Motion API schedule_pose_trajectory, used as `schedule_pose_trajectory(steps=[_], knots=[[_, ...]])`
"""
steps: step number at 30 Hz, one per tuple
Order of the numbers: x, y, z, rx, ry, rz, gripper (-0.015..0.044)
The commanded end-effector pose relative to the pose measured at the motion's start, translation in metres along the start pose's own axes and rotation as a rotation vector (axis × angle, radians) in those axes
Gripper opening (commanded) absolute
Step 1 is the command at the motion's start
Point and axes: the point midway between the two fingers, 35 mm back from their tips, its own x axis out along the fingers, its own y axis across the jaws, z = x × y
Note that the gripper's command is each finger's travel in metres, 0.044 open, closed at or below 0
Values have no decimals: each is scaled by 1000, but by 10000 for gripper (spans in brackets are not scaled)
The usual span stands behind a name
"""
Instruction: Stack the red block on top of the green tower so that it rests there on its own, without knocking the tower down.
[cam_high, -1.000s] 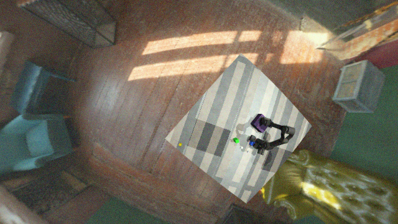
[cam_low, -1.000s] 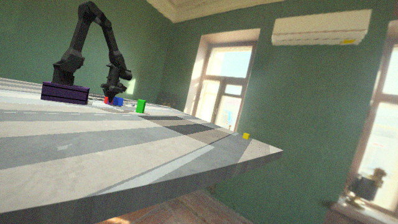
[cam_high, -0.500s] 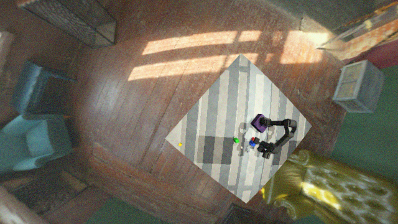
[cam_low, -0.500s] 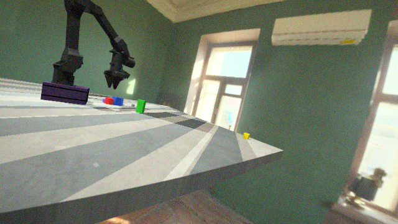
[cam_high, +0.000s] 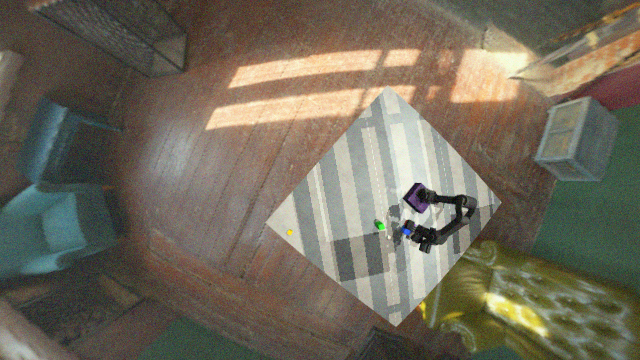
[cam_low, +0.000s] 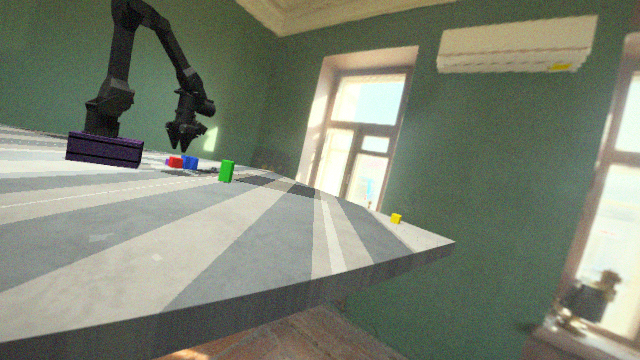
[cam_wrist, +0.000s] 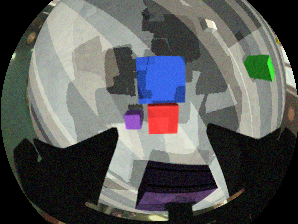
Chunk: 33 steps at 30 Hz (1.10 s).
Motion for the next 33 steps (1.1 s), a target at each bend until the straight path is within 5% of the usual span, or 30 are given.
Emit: schedule_pose_trajectory(steps=[1,33], knots=[[13,-1,-3,3,5,-6,440],[56,-2,-3,3,5,-6,440]])
